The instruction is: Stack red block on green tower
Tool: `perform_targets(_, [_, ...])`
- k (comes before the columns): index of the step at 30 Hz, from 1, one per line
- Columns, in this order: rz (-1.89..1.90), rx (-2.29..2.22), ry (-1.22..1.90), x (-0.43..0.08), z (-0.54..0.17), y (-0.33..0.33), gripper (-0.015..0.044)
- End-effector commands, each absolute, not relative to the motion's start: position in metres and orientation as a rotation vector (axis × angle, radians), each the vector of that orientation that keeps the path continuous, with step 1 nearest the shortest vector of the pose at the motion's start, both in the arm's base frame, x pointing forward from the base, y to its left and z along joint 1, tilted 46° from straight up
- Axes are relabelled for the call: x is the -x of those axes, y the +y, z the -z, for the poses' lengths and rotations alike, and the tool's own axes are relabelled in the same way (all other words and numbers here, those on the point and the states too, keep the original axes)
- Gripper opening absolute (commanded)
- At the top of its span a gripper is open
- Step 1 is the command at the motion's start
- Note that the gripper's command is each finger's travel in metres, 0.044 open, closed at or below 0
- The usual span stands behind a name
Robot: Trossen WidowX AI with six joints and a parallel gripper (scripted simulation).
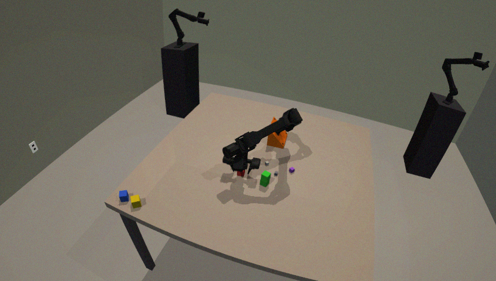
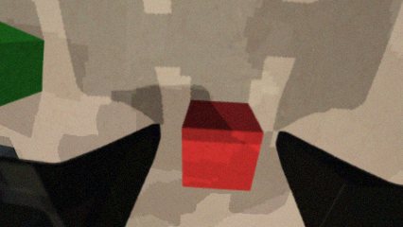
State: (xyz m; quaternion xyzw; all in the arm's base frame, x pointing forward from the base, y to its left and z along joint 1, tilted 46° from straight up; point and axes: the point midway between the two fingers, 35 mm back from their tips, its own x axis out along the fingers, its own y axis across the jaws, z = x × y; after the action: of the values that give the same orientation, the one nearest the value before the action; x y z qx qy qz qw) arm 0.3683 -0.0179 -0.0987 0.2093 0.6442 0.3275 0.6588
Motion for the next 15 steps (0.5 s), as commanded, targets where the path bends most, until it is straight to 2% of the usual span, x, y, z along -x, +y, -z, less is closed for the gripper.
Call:
perform_targets(1, [-0.741,-0.481,1.455,-0.3688,0.0983,-0.0175,0.0282])
perform_targets(6, [-0.741,-0.481,1.455,-0.3688,0.0983,-0.0175,0.0151])
perform_targets(13, [-0.741,-0.481,1.455,-0.3688,0.0983,-0.0175,0.0105])
perform_targets(15, [-0.741,-0.481,1.455,-0.3691,0.0957,-0.0203,0.0052])
